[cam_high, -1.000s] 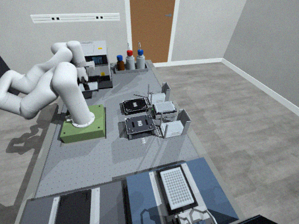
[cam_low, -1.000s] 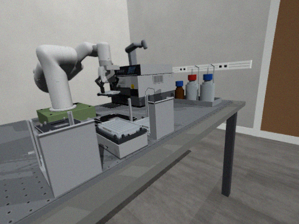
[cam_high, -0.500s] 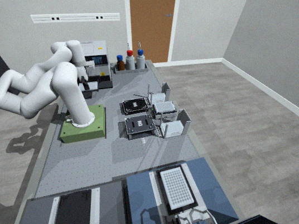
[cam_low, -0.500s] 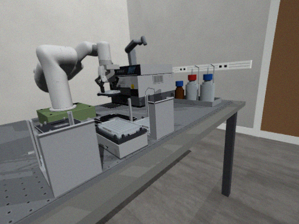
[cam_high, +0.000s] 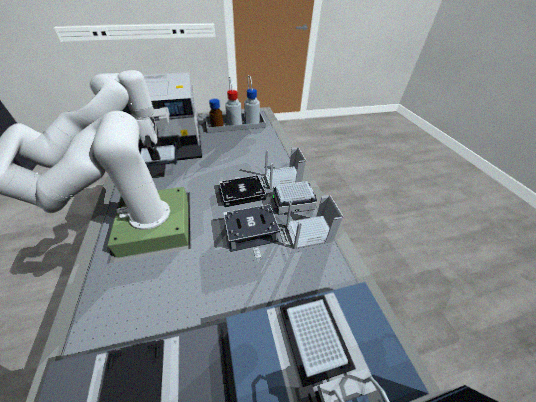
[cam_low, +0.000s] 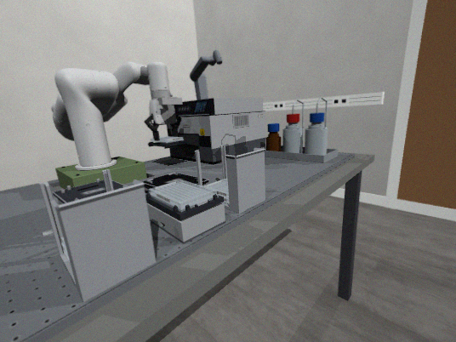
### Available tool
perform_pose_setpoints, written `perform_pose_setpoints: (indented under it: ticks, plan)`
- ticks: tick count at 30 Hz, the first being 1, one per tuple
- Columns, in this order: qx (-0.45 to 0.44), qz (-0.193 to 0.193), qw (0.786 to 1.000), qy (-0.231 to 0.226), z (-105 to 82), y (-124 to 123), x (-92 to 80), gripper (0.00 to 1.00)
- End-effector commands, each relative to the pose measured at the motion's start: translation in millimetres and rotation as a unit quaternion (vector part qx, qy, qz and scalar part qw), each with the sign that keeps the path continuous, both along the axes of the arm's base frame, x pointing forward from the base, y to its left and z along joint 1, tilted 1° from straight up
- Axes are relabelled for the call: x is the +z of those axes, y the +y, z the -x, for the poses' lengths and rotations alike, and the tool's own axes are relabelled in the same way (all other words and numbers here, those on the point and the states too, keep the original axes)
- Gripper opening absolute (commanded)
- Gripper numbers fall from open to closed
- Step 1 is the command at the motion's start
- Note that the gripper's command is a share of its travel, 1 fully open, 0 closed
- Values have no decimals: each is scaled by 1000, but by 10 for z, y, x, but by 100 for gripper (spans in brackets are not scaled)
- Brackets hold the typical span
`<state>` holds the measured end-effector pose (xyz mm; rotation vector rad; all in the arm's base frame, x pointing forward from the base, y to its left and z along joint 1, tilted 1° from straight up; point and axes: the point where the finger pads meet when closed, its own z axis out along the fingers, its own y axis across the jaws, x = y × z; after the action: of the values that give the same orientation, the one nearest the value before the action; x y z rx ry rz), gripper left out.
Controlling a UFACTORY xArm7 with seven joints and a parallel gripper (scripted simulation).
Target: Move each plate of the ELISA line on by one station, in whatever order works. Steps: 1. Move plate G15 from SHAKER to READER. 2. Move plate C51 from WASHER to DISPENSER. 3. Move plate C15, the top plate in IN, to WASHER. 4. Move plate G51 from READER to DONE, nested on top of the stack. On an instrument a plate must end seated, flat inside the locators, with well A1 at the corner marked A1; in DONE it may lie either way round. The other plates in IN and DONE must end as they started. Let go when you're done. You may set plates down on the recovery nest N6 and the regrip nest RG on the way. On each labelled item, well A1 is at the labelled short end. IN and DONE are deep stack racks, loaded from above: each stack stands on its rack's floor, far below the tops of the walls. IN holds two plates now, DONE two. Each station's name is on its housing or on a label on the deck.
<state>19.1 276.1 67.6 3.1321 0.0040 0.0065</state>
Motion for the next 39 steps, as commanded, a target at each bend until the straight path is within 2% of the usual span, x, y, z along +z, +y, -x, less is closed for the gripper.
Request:
perform_pose_setpoints:
  ticks: [1, 18, 39]
  plan:
    - [0, -1, 1000, 0, 0, 4, 14, 0]
    - [0, -1, 1000, 0, 1, 5, 60, 0]
    - [0, -1, 1000, 0, 2, 7, 313, 0]
